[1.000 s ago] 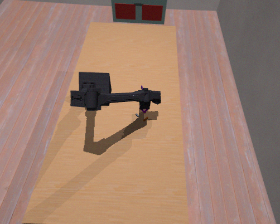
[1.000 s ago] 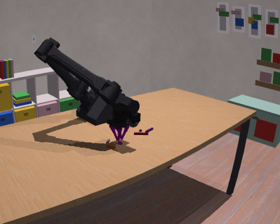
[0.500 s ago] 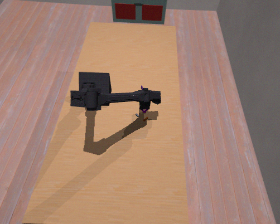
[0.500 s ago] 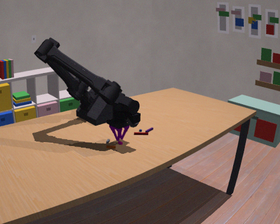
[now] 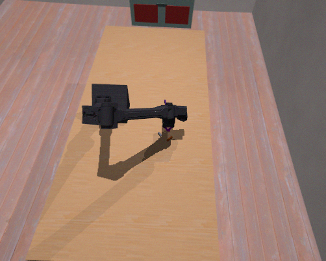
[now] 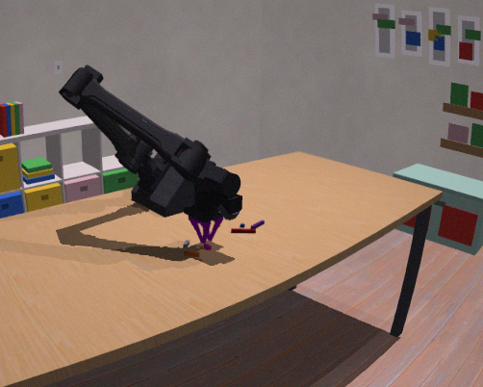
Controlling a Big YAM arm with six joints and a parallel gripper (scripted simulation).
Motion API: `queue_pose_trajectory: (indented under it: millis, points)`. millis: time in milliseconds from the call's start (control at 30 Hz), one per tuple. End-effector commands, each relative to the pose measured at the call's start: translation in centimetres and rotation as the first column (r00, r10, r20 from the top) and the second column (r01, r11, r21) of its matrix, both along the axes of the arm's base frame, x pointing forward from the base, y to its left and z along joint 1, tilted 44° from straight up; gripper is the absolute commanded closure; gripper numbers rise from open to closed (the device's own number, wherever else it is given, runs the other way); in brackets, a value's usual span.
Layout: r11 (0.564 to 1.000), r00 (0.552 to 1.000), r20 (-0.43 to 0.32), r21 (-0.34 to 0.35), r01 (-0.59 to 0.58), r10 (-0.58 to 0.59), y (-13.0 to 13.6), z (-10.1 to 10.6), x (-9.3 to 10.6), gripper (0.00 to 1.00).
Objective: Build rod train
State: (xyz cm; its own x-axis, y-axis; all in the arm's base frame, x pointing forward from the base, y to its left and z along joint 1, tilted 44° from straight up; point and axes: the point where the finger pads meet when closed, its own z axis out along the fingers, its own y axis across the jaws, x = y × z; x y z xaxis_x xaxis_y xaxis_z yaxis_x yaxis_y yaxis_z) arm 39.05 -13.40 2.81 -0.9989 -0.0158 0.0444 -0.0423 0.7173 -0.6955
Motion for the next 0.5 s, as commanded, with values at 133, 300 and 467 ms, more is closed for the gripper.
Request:
queue_pose_trajectory:
  millis: [133, 300, 467]
  points:
    - [1.0, 1.0, 0.029, -0.005, 0.003, -0.003, -0.51, 0.65, 0.94, 0.77]
    - [1.0, 1.0, 0.031, -0.005, 0.003, -0.003, -0.55, 0.7, 1.08, 0.77]
    - [1.0, 0.999, 0.034, -0.006, 0.002, -0.002, -0.54, 0.78, 1.35, 0.77]
